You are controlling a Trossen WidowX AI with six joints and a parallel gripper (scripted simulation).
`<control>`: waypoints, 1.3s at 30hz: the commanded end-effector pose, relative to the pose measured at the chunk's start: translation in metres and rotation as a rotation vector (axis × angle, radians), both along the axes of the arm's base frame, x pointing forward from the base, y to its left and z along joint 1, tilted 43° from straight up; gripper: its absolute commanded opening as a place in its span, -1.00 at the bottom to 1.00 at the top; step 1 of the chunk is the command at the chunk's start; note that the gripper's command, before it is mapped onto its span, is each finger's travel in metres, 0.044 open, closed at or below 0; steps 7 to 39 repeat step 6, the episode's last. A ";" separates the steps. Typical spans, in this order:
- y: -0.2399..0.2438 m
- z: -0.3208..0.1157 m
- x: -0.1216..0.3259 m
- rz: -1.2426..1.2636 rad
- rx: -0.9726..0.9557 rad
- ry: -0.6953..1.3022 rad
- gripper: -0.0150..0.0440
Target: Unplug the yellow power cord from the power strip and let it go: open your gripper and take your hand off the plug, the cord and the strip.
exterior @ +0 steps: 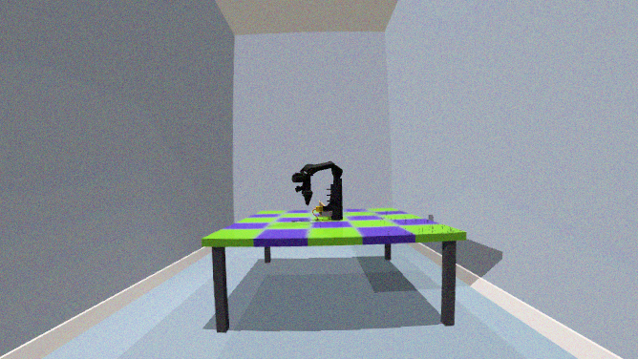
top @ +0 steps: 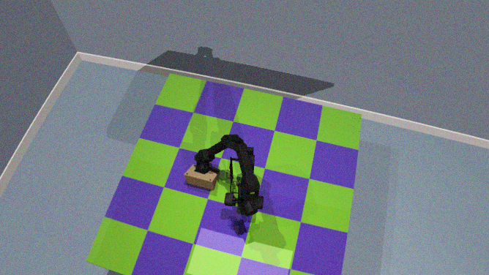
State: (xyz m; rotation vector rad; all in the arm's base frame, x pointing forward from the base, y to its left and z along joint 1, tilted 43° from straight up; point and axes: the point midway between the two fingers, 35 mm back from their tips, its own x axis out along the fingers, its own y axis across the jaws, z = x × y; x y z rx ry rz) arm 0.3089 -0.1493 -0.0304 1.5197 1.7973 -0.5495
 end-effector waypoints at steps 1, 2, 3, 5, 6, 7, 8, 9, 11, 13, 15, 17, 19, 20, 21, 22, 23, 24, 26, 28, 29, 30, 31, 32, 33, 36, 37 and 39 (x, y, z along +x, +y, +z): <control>0.000 0.000 0.000 0.006 -0.001 -0.001 1.00; 0.000 0.000 0.000 0.006 -0.001 -0.001 1.00; 0.000 0.000 0.000 0.006 -0.001 -0.001 1.00; 0.000 0.000 0.000 0.006 -0.001 -0.001 1.00; 0.000 0.000 0.000 0.006 -0.001 -0.001 1.00; 0.000 0.000 0.000 0.006 -0.001 -0.001 1.00; 0.000 0.000 0.000 0.006 -0.001 -0.001 1.00; 0.000 0.000 0.000 0.006 -0.001 -0.001 1.00; 0.000 0.000 0.000 0.006 -0.001 -0.001 1.00; 0.000 0.000 0.000 0.006 -0.001 -0.001 1.00; 0.000 0.000 0.000 0.006 -0.001 -0.001 1.00; 0.000 0.000 0.000 0.006 -0.001 -0.001 1.00; 0.000 0.000 0.000 0.006 -0.001 -0.001 1.00; 0.000 0.000 0.000 0.006 -0.001 -0.001 1.00; 0.000 0.000 0.000 0.006 -0.001 -0.001 1.00; 0.000 0.000 0.000 0.006 -0.001 -0.001 1.00; 0.000 0.000 0.000 0.006 -0.001 -0.001 1.00; 0.000 0.000 0.000 0.006 -0.001 -0.001 1.00; 0.000 0.000 0.000 0.006 -0.001 -0.001 1.00; 0.000 0.000 0.000 0.006 -0.001 -0.001 1.00; 0.000 0.000 0.000 0.006 -0.001 -0.001 1.00; 0.000 0.000 0.000 0.006 -0.001 -0.001 1.00; 0.000 0.000 0.000 0.006 -0.001 -0.001 1.00; 0.000 0.000 0.000 0.006 -0.001 -0.001 1.00; 0.000 0.000 0.000 0.006 -0.001 -0.001 1.00; 0.000 0.000 0.000 0.006 -0.001 -0.001 1.00; 0.000 0.000 0.000 0.006 -0.001 -0.001 1.00; 0.000 0.000 0.000 0.006 -0.001 -0.001 1.00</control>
